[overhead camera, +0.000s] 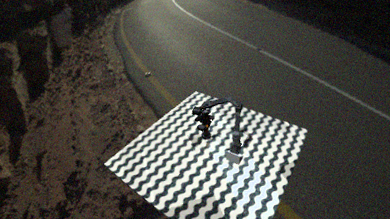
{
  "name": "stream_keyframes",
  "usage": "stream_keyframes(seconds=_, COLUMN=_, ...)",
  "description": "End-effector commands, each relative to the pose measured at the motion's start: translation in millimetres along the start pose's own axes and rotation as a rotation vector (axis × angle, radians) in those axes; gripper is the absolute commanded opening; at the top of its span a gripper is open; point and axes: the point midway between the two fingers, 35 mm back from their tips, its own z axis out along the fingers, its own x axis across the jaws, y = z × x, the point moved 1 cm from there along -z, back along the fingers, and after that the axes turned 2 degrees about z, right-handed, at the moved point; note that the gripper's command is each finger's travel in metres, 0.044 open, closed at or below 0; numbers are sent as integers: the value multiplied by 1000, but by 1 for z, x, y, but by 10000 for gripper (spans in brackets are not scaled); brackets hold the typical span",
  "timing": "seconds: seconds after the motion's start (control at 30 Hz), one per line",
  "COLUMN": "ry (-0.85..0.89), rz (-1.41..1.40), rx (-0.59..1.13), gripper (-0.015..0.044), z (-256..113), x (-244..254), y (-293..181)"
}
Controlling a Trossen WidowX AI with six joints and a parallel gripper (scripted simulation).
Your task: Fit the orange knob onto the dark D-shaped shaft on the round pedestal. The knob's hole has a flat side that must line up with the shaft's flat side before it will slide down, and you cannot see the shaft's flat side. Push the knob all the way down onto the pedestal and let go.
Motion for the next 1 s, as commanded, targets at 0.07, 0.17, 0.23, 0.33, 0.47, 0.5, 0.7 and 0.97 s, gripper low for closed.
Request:
stream_keyframes(seconds=0.07, ry=-1, rz=-134, rx=-3, gripper=0, z=1, x=1, y=-1)
stream_keyframes(seconds=0.17, ry=-1, rz=-134, rx=-3, gripper=0, z=1, x=1, y=-1)
stream_keyframes(seconds=0.23, ry=-1, rz=-134, rx=-3, gripper=0, z=1, x=0, y=-1)
stream_keyframes(seconds=0.33, ry=-1, rz=-134, rx=-3, gripper=0, z=1, x=-1, y=0)
stream_keyframes(seconds=0.47, ry=-1, rz=-134, rx=-3, gripper=0, z=0, x=-1, y=2)
stream_keyframes(seconds=0.5, ry=-1, rz=-134, rx=-3, gripper=0, z=0, x=-1, y=2)
stream_keyframes(seconds=0.7, ry=-1, rz=-134, rx=-3, gripper=0, z=4, x=0, y=1)
stream_keyframes(seconds=0.97, ry=-1, rz=-134, rx=-3, gripper=0, z=4, x=1, y=-1)
